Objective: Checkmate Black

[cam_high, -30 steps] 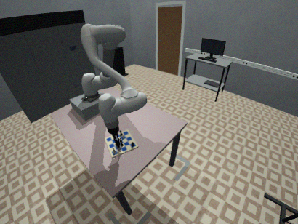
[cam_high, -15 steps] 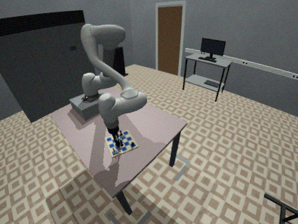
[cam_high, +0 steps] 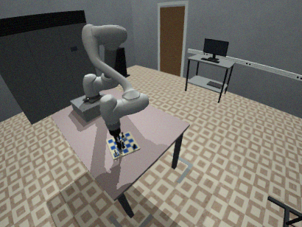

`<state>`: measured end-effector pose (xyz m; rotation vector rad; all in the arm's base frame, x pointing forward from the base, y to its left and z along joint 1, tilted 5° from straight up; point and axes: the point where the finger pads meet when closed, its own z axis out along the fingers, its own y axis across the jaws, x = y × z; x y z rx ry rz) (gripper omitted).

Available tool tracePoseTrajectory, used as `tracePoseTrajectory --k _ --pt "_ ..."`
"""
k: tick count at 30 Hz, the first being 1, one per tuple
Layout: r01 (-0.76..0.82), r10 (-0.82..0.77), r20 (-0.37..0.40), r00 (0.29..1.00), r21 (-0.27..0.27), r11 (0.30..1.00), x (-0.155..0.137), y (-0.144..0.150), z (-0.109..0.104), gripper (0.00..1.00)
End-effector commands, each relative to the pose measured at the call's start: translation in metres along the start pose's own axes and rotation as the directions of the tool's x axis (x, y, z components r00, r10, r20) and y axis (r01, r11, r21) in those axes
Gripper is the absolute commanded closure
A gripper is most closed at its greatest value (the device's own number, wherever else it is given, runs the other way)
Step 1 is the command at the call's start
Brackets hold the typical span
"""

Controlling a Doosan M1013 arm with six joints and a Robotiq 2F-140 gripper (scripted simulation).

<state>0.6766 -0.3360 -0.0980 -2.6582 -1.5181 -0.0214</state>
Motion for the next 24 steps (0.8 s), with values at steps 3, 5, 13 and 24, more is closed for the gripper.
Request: tracePoseTrajectory --k 3,5,13,24 --pt "0.000 0.000 0.000 1.000 0.000 1.000 0.0001 0.0000 -0.0002 1.00" --pt "0.000 0.000 0.000 1.000 0.000 1.000 0.0001 0.0000 -0.0002 1.00" --pt "0.000 0.000 0.000 1.000 0.000 1.000 0.0001 0.0000 -0.0002 0.95" --pt "0.000 0.000 0.000 1.000 0.000 1.000 0.0001 0.0000 -0.0002 0.80"
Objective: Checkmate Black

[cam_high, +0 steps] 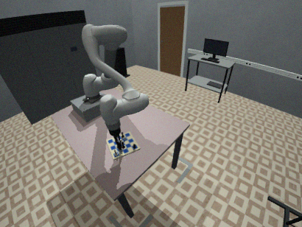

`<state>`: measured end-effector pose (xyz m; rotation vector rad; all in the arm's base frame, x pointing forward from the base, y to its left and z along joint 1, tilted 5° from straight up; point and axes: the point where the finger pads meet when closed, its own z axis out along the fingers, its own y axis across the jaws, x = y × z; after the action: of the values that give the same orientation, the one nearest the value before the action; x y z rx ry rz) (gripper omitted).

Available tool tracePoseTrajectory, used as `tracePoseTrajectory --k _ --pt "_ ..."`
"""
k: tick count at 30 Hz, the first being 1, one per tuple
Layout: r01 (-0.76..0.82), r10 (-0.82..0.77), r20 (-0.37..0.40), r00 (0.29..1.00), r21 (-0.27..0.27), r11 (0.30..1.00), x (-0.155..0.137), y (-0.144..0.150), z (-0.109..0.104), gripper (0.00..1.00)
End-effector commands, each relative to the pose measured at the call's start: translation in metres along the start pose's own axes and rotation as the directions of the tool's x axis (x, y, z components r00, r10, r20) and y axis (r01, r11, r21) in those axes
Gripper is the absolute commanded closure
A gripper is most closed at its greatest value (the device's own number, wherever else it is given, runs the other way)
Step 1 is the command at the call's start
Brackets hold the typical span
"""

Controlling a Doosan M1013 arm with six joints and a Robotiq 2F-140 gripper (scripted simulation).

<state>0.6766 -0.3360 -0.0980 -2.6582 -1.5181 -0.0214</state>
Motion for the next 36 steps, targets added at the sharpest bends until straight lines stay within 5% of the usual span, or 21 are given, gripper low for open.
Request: tracePoseTrajectory --k 1,17,36 --pt "0.000 0.000 0.000 1.000 0.000 1.000 0.000 0.000 0.000 0.75" --pt "0.000 0.000 0.000 1.000 0.000 1.000 0.000 0.000 -0.005 0.75" --pt "0.000 0.000 0.000 1.000 0.000 1.000 0.000 0.000 -0.082 0.75"
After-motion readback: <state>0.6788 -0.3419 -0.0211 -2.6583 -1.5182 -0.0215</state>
